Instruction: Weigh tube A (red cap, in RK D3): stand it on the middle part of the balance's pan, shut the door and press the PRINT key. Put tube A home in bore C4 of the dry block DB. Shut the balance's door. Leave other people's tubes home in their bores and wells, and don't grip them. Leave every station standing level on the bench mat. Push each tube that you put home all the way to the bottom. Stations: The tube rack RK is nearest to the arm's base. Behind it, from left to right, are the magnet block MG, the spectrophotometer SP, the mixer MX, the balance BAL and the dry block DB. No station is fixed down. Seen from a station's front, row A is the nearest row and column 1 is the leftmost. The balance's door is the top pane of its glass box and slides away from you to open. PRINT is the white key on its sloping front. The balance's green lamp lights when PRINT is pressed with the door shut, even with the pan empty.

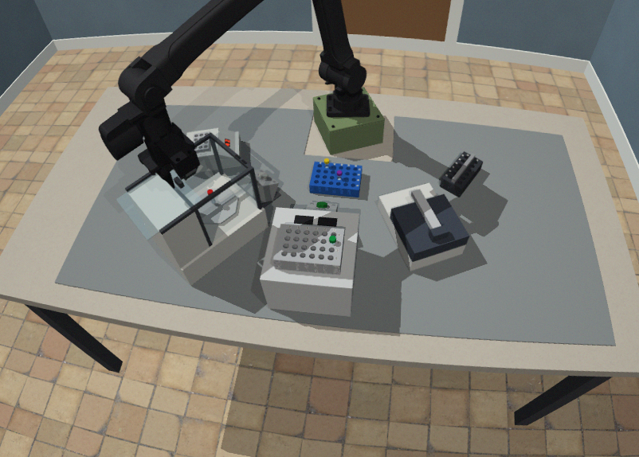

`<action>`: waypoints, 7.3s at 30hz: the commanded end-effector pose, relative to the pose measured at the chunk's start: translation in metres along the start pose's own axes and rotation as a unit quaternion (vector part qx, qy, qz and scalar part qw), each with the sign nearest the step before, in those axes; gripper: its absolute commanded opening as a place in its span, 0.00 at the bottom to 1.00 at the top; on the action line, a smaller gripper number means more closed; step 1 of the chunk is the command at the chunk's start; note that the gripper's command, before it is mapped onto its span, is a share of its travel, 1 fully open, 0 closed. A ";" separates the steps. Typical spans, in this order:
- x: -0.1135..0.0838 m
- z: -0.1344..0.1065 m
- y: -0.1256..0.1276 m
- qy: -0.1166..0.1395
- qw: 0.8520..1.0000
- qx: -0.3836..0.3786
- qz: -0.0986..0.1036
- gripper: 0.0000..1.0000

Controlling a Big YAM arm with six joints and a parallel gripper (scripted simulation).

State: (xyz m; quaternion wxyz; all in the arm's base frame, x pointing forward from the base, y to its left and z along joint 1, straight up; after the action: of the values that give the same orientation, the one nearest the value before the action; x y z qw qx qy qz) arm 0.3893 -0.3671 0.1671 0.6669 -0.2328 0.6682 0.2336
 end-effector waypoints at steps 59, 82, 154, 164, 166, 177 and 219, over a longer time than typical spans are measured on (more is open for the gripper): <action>-0.012 -0.005 0.031 -0.002 1.000 0.002 -0.020 0.06; -0.011 -0.007 0.050 -0.002 1.000 0.004 -0.018 0.06; -0.008 -0.013 0.114 -0.001 1.000 0.004 -0.017 0.06; -0.008 -0.014 0.124 -0.001 1.000 0.004 -0.016 0.06; -0.008 -0.014 0.124 -0.001 1.000 0.004 -0.016 0.06; -0.008 -0.015 0.127 0.000 1.000 0.003 -0.008 0.06; -0.008 -0.015 0.127 0.000 1.000 0.003 -0.008 0.06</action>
State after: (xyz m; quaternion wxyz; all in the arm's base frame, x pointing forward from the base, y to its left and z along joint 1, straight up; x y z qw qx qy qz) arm 0.3040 -0.2807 0.1667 0.6692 -0.2359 0.6654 0.2318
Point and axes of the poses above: the point where the finger pads meet when closed, its own x axis out along the fingers, its own y axis across the jaws, z = x × y, the point moved 3 cm from there along -x, back along the fingers, and after that the axes turned 6 degrees about x, right-handed, at the moved point
